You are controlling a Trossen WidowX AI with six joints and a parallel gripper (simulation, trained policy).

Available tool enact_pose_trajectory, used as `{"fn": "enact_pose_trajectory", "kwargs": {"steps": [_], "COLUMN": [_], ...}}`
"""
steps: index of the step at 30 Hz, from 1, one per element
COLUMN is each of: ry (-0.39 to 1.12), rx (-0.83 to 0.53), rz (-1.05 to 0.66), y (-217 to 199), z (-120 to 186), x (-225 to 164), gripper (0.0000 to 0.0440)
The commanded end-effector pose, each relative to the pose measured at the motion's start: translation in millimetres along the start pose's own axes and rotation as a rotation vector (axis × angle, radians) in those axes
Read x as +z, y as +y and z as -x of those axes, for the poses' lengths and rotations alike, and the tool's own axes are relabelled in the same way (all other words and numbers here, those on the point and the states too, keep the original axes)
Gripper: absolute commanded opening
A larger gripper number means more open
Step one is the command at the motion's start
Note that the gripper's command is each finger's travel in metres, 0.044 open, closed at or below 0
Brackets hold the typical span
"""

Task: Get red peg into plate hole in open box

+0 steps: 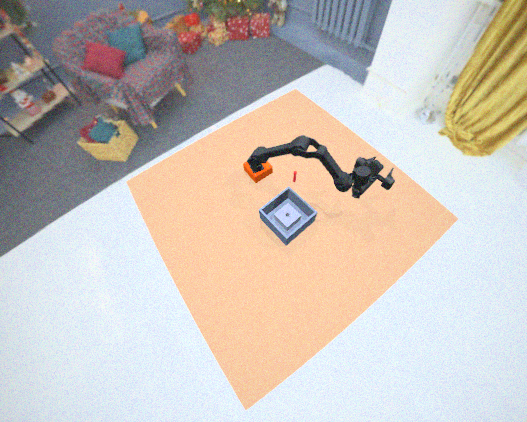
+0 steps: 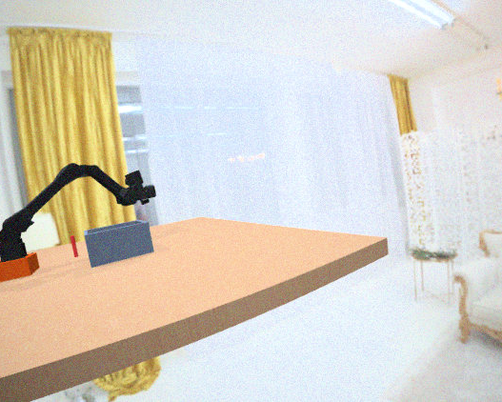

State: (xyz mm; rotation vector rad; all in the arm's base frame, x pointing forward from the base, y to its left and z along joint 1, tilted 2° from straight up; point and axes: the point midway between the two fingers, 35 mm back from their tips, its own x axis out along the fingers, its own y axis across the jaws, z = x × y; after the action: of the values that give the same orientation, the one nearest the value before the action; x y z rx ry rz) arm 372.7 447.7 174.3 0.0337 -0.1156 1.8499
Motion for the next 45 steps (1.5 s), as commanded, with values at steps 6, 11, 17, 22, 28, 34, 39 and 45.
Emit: {"fn": "enact_pose_trajectory", "kwargs": {"steps": [6, 11, 17, 22, 28, 34, 39, 45], "ry": [0.046, 0.078, 0.123, 0.168, 0.226, 0.285, 0.334, 0.395], "rx": [-0.166, -0.267, -0.395, -0.505, -0.636, -0.764, -0.867, -0.984], "rz": [-0.267, -0.405, -0.563, -0.690, -0.841, -0.993, -1.123, -1.283], "y": [-19, -26, -29, -24, -9, 16, 42, 77], "z": [8, 16, 30, 45, 65, 87, 105, 123], "x": [18, 29, 42, 53, 65, 73, 74, 68], "gripper": [0.0440, 0.0440, 0.0440, 0.0440, 0.0440, 0.0440, 0.0440, 0.0440]}}
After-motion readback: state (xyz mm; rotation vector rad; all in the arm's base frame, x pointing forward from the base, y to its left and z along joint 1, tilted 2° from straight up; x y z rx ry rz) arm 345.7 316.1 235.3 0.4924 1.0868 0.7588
